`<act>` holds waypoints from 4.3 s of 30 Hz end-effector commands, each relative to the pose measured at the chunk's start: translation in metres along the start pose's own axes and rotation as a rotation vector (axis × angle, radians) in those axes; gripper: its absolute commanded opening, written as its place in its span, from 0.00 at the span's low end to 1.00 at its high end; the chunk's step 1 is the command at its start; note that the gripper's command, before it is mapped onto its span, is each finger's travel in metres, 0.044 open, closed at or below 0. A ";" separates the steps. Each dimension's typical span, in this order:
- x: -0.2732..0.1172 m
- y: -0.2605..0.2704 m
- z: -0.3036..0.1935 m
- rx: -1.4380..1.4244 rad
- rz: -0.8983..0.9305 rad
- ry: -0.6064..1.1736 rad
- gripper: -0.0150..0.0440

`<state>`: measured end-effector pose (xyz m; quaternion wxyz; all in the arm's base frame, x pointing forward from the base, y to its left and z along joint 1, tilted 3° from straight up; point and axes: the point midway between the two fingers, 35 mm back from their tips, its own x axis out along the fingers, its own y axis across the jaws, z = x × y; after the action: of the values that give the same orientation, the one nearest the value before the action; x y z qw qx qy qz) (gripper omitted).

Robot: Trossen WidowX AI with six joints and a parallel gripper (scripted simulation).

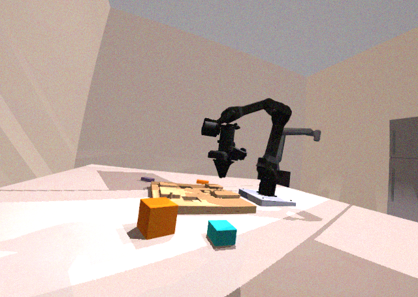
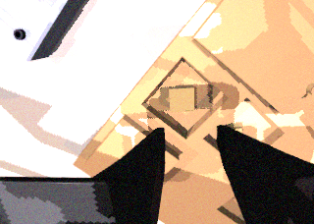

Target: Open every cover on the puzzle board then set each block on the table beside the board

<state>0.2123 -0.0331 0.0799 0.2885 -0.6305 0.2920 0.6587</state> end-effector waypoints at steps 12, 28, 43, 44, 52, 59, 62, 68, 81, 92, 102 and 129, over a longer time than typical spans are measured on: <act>0.010 0.000 0.000 -0.002 -0.005 0.004 0.50; 0.027 0.000 0.001 -0.002 -0.005 0.003 0.50; 0.027 0.000 0.001 -0.002 -0.005 0.003 0.50; 0.027 0.000 0.001 -0.002 -0.005 0.003 0.50; 0.033 0.000 0.001 -0.002 -0.005 0.003 0.50; 0.040 0.000 0.000 -0.002 -0.005 0.003 0.50; 0.043 0.000 0.000 -0.002 -0.005 0.003 0.50; 0.049 0.000 0.001 -0.002 -0.005 0.003 0.50; 0.053 0.000 0.001 -0.002 -0.005 0.003 0.50; 0.060 0.000 0.001 -0.002 -0.005 0.003 0.50; 0.058 0.000 0.000 -0.002 -0.006 0.008 0.40; 0.031 -0.001 -0.001 -0.002 -0.006 0.005 0.39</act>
<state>0.2108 -0.0327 0.0425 0.2879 -0.6297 0.2919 0.6598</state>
